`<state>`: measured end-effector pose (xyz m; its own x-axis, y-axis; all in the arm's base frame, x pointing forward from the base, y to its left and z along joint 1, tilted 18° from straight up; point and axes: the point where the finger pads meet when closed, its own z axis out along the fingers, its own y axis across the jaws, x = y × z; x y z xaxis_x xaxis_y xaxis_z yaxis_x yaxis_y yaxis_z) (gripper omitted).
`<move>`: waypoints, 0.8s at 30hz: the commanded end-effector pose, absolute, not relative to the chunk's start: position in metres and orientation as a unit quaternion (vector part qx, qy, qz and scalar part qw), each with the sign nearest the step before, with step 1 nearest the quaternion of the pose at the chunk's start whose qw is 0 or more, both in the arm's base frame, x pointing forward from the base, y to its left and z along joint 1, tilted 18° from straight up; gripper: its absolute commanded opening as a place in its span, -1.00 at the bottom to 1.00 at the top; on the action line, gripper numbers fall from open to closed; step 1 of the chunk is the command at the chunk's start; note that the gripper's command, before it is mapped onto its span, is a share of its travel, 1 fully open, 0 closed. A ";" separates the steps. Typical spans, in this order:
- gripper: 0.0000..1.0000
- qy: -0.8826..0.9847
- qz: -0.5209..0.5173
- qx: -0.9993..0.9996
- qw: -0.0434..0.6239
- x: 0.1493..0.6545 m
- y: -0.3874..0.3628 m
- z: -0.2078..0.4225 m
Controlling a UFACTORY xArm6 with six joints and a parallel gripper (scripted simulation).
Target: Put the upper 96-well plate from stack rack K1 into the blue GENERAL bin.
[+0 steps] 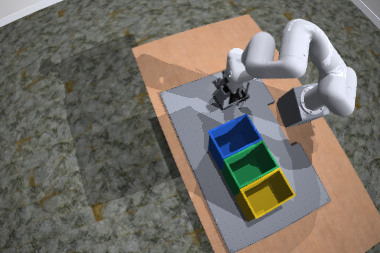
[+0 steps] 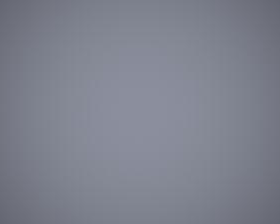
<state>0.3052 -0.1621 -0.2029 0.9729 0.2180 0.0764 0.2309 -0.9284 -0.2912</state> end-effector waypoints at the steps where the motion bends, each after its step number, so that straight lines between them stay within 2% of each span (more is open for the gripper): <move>1: -1.00 -0.114 -0.023 -0.982 0.150 0.307 -0.164 -0.200; 24: -1.00 -0.114 -0.023 -0.982 0.150 0.306 -0.168 -0.187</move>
<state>0.3051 -0.1661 -0.1905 0.9729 0.2180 0.0767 0.2309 -0.9284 -0.2910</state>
